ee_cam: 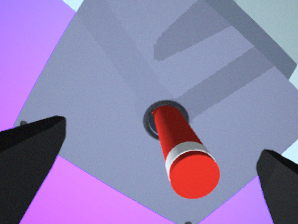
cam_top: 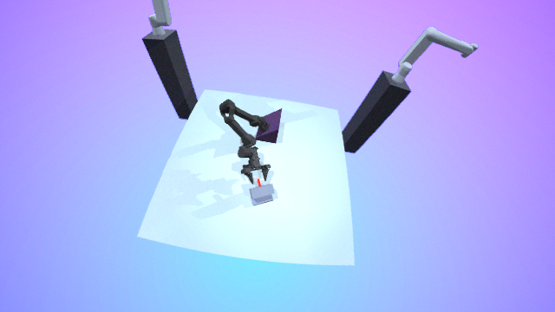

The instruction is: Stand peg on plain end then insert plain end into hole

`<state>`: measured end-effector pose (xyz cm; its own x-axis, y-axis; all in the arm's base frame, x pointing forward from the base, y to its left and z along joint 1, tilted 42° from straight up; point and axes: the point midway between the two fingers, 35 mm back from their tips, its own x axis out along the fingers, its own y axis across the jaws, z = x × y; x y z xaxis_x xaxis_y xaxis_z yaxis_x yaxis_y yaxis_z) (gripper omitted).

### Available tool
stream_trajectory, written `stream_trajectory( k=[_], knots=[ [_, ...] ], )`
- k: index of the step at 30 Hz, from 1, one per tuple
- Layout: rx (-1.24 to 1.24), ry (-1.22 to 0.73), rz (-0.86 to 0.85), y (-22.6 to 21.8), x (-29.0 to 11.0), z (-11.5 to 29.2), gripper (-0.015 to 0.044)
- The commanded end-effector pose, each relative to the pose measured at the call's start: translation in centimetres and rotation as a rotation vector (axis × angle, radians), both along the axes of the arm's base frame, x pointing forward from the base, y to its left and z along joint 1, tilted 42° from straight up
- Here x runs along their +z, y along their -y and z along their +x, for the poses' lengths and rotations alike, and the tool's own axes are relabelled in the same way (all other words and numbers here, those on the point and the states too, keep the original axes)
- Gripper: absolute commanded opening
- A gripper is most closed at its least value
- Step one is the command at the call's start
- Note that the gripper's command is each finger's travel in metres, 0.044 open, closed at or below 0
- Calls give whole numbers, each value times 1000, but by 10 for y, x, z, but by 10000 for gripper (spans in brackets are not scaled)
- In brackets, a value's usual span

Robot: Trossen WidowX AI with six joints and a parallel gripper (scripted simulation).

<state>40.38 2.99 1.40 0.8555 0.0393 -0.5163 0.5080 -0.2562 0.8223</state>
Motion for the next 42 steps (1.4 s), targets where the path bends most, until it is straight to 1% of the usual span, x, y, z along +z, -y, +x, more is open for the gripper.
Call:
stream_trajectory(
  k=[1,42],
  knots=[
    [0,1,0,0,4,-3,440],
    [2,-4,-1,1,28,-31,440]
  ],
)
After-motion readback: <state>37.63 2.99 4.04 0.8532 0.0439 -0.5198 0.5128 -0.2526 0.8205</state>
